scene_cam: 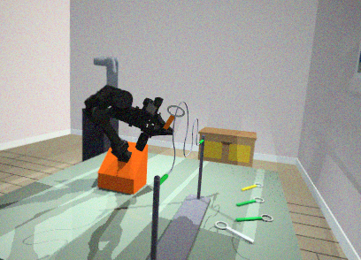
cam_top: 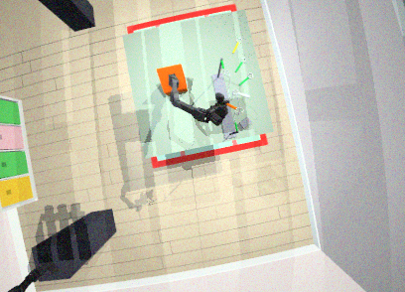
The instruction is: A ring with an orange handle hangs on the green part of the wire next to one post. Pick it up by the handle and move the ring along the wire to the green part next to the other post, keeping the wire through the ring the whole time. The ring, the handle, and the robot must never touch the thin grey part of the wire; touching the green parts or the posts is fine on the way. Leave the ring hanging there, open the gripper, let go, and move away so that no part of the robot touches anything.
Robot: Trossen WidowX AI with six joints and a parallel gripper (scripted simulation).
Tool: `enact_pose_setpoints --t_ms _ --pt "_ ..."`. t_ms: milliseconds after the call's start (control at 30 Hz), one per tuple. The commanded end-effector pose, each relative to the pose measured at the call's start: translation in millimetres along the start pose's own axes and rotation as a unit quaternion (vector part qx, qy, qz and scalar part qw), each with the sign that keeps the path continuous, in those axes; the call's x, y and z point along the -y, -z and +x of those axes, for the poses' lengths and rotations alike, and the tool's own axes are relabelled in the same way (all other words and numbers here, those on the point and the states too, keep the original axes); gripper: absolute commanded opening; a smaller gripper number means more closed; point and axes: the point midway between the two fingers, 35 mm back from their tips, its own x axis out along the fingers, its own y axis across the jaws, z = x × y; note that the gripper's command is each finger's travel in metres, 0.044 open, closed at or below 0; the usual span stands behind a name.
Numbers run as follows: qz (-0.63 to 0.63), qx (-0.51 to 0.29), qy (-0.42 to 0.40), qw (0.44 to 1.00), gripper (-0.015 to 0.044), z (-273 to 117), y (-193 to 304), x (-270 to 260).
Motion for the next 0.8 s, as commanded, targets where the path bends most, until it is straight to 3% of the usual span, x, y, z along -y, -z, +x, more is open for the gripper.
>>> enact_pose_setpoints --t_ms 0,767 --pt "-0.018 -0.003 0.011 1.0 -0.015 1.7 1.8 1.3" --pt "-0.142 0.0 0.086 0.986 -0.015 1.8 0.9 9.0"
